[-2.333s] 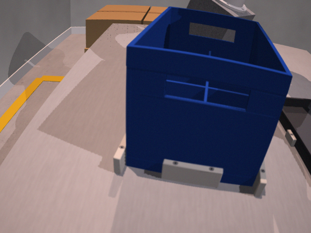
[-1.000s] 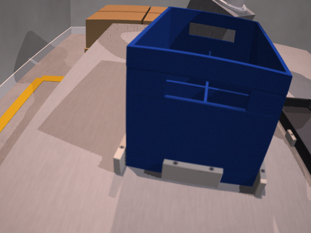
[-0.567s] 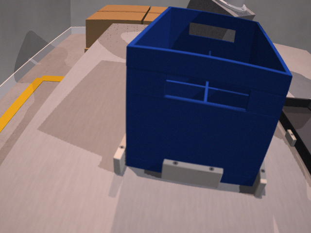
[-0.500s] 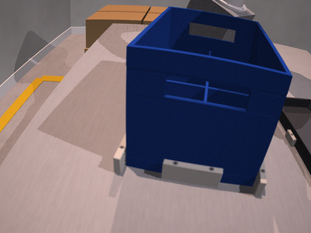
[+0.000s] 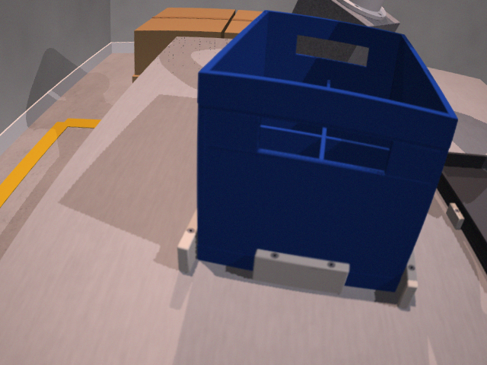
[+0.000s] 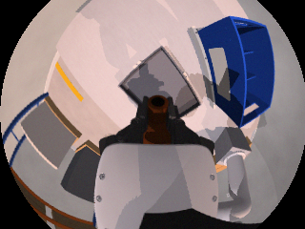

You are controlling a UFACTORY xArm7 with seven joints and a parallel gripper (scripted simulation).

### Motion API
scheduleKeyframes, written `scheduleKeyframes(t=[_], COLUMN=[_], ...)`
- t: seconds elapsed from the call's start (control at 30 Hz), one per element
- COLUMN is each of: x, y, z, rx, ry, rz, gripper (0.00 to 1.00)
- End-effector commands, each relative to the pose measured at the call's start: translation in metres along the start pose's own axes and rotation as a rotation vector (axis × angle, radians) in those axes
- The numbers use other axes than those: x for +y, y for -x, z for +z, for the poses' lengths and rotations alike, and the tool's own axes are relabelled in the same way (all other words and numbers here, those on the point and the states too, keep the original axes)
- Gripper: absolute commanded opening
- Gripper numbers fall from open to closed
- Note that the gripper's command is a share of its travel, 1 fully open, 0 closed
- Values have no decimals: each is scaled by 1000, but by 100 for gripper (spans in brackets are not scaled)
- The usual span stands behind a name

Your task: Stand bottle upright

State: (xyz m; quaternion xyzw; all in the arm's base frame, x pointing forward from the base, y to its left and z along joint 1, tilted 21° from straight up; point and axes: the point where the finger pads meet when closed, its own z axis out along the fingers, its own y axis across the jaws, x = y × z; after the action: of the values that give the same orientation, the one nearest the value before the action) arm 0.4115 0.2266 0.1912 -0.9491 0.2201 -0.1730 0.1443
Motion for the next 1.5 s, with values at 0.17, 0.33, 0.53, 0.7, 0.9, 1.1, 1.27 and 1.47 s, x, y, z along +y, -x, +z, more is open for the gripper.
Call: scheduleKeyframes(t=[0.17,0.33,0.53,0.7,0.9,1.1,1.27,1.47], x=[-1,-2,-2,-2,-2,-2,-2,-3], y=[-1,0,1,1,1,1,1,0], z=[-2,-2,-2,-2,-2,-2,-2,-3], rx=[57,80,90,94,95,95,96,110], ry=[-3,-6,-8,-9,-9,-9,-9,-9], rz=[1,0,-1,-1,-1,-1,-1,0], gripper=[0,0,0,0,0,0,0,0])
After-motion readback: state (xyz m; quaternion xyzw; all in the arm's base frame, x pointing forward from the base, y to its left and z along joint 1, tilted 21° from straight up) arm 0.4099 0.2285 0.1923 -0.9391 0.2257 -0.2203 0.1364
